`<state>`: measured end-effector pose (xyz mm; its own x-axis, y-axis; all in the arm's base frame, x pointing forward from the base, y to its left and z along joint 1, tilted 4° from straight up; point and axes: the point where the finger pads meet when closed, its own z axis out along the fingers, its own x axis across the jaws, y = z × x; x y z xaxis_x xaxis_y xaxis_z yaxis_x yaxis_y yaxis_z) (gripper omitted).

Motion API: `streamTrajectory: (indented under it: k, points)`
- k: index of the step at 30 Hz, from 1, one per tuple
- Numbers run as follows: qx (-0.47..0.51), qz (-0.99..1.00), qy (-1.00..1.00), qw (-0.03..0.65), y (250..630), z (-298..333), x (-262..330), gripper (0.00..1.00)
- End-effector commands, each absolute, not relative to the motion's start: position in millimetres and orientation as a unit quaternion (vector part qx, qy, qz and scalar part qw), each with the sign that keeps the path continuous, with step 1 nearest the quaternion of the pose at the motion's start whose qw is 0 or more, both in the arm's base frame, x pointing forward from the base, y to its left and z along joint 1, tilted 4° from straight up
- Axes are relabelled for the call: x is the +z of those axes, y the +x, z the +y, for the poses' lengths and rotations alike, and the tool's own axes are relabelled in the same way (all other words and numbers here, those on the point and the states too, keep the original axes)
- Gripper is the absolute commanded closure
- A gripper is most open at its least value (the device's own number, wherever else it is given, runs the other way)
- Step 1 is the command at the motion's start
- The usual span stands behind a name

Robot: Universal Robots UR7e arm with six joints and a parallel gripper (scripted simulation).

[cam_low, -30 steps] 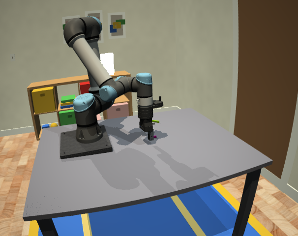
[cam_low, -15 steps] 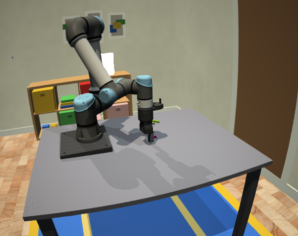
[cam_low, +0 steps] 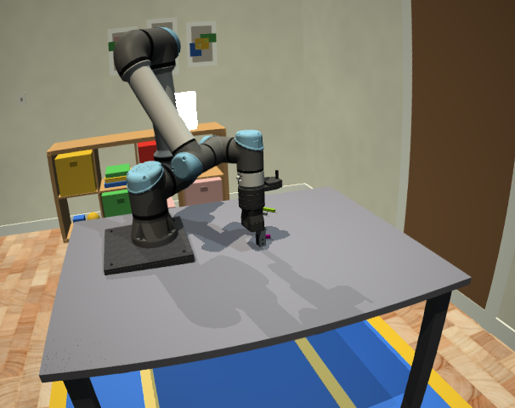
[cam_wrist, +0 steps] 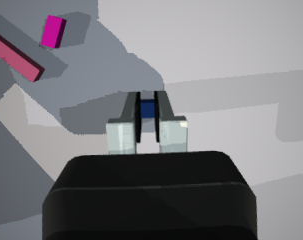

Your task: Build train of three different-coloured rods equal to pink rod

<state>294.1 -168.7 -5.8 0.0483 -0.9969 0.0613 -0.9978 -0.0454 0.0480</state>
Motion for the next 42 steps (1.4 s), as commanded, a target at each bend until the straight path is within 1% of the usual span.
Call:
streamTrajectory:
  k: [1,42]
  points:
    - [0.006,-0.690,0.723,0.039,294,-169,-5,0.76]
    - [0.006,-0.690,0.723,0.039,294,-170,-17,0.76]
